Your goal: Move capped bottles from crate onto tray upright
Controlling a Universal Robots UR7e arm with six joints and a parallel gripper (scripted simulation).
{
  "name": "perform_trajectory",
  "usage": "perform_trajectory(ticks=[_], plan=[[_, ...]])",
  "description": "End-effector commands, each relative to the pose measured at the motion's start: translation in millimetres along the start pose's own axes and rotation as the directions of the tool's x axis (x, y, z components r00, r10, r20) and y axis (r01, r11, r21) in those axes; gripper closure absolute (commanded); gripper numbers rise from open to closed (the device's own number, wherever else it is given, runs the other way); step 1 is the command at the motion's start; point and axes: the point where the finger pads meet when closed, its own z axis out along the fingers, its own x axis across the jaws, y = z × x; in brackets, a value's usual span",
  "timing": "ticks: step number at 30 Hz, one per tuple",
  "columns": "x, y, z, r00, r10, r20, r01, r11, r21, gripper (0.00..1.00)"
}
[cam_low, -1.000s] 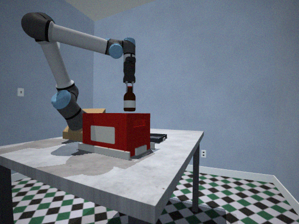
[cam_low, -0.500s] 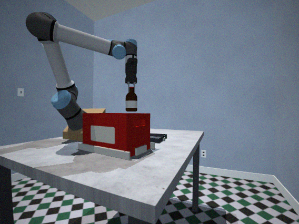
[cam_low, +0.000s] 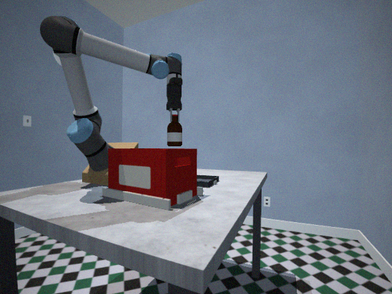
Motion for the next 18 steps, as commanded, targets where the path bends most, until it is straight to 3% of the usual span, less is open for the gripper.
perform_trajectory(ticks=[1, 18], plan=[[-5, 5, -0.5, 1.000, 0.000, 0.001, 0.000, 1.000, 0.000, 1.00], [-20, 24, -0.5, 1.000, 0.000, 0.001, 0.000, 1.000, 0.000, 1.00]])
